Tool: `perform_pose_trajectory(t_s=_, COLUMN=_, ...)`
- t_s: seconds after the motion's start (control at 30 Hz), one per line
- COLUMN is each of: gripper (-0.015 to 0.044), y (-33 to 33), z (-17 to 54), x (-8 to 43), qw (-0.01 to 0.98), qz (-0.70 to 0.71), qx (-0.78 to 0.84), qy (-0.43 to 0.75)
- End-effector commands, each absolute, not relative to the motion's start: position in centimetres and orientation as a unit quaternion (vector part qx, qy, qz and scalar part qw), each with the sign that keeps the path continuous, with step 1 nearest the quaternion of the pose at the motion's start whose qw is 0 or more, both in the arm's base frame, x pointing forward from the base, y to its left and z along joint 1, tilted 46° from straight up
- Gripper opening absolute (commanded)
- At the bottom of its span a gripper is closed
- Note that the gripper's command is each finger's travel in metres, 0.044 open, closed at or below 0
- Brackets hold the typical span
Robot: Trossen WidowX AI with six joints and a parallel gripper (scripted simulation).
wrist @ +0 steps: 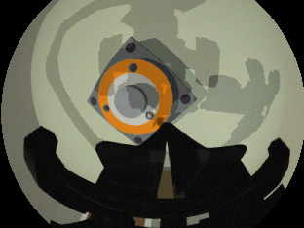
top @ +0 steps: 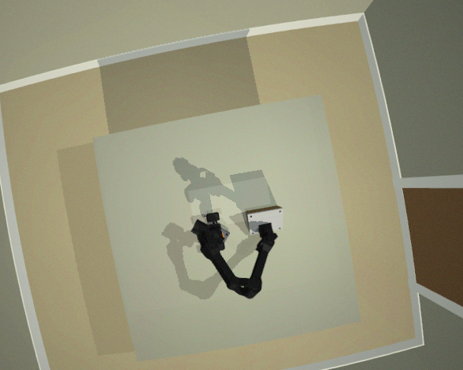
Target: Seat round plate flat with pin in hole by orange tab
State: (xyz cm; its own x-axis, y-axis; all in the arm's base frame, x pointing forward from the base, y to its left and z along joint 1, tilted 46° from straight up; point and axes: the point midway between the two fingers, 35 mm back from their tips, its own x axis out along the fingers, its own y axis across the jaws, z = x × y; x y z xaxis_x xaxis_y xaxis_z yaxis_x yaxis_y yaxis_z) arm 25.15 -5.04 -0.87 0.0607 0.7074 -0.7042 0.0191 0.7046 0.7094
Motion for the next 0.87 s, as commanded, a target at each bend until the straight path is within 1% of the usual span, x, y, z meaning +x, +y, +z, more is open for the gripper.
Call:
perform_pose_trajectory(t_s=0.0, gripper=0.0, y=-5.7, z=-0.3, x=25.0, qw=0.669, qz=0.256, qx=0.283, qy=0.637)
perform_pose_trajectory(t_s=0.23, gripper=0.0, y=-7.7, z=2.0, x=24.6, qw=0.669, qz=0.256, qx=0.283, qy=0.637)
perform_pose_trajectory(t_s=0.83, gripper=0.0, y=-7.2, z=1.4, x=24.7, qw=0.668, qz=0.256, qx=0.288, qy=0.637)
